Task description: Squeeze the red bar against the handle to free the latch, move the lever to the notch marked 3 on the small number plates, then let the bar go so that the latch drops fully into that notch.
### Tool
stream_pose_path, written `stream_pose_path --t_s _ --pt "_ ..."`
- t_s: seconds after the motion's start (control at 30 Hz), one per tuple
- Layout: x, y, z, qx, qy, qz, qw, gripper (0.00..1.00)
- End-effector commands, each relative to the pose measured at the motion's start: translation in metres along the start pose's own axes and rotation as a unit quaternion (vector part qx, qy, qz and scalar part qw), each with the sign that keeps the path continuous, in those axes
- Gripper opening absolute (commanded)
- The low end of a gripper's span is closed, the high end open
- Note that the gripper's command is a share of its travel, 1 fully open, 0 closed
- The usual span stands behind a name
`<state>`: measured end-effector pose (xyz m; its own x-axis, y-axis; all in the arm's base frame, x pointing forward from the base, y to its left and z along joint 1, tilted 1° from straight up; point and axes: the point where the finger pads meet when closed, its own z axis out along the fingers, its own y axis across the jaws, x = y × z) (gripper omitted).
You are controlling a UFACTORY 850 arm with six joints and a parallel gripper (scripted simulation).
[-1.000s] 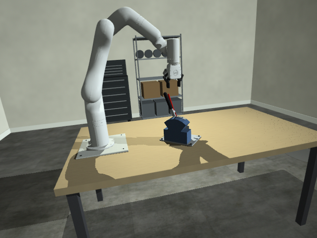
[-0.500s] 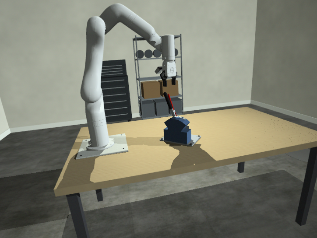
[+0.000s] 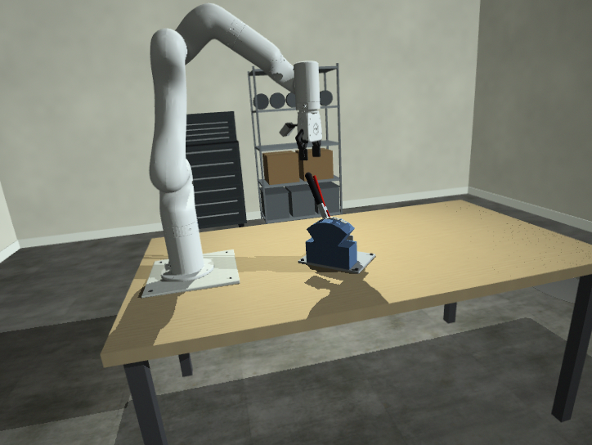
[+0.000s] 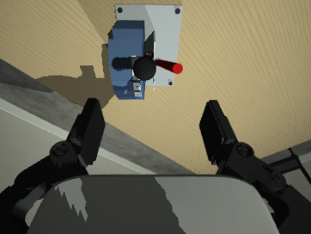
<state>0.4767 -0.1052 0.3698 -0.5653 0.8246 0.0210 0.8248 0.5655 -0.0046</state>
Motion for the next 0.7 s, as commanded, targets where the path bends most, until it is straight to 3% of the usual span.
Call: stream_pose_path --t_s 0.0,0.07,0.1,0.67 --pt "0.0001 -0.0021 -0.0017 -0.002 -0.001 -0.007 1.0 1.0" --pt "0.0001 -0.0021 -0.0017 -0.002 -0.001 -0.007 1.0 1.0" --pt "0.0001 -0.0021 -0.0017 -0.002 -0.001 -0.007 1.0 0.0" --pt "0.0001 -0.0021 -0.0017 -0.002 -0.001 -0.007 1.0 0.0"
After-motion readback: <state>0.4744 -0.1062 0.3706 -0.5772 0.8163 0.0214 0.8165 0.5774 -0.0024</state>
